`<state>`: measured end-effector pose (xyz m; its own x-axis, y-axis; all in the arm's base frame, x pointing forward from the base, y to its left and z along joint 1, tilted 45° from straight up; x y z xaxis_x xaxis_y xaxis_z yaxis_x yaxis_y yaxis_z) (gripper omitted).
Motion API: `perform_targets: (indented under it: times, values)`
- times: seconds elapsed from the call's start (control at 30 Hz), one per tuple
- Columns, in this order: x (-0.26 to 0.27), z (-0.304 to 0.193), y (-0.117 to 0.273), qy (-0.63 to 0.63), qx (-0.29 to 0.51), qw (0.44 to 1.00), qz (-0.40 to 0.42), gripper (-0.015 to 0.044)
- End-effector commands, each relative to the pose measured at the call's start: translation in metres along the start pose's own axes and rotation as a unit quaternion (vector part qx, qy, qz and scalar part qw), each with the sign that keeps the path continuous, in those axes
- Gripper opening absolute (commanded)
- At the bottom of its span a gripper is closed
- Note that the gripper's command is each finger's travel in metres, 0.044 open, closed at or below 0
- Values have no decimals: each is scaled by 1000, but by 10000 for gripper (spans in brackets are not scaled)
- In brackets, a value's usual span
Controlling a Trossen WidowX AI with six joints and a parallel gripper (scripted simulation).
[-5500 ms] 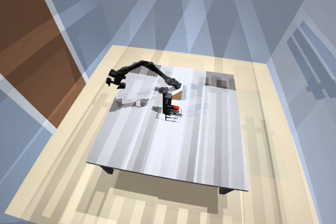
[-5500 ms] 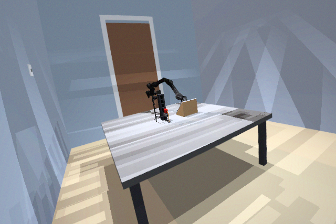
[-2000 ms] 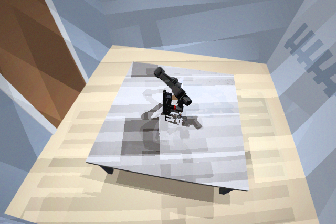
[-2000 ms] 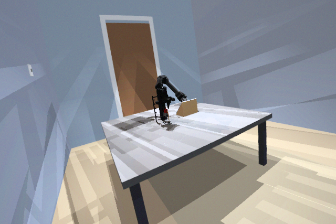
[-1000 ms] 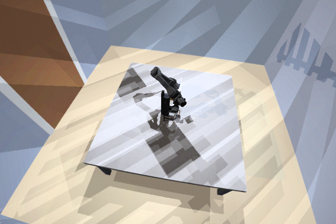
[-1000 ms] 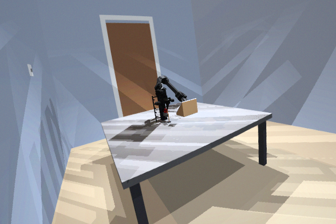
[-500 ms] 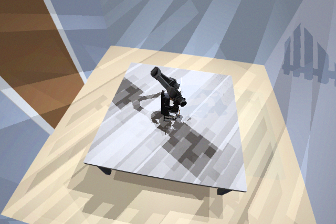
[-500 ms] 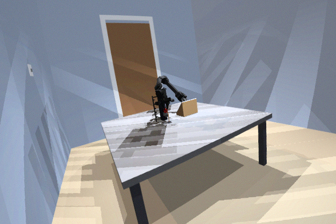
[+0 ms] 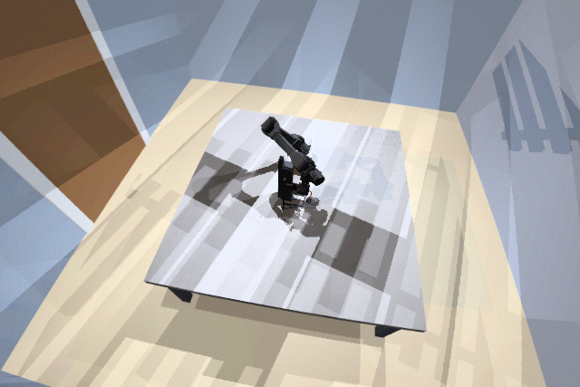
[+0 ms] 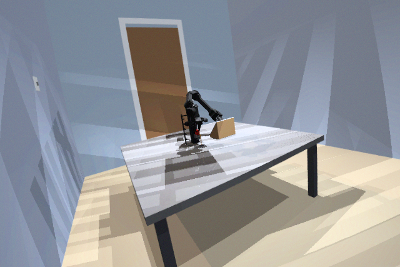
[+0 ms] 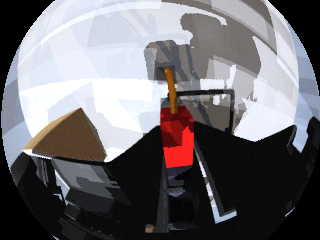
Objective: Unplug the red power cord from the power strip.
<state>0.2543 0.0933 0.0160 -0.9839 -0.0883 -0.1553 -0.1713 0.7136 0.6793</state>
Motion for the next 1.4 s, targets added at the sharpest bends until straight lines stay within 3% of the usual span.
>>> perform_targets:
  times: [0.0, 0.6, 1.03, 1.17, 1.37]
  values:
    - [0, 25, 7, -1, -29, 1000, -1, 0]
    - [5, 53, 14, 1, -28, 1000, -1, 0]
    - [2, 39, 6, 2, -26, 1000, -1, 341]
    - [3, 59, 12, 2, -27, 1000, -1, 440]
    - [8, 98, 22, 1, -28, 1000, -1, 440]
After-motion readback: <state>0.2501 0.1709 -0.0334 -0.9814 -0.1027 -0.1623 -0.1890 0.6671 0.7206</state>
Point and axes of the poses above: the point midway between the two fingers, 35 mm back from their tips, its own y axis back along the fingers, its own x axis across the jaws, z = x × y, the point moved 1 cm from there along y, back along the fingers, and after that the axes turned 5 degrees about -y, right-handed, at the moved point
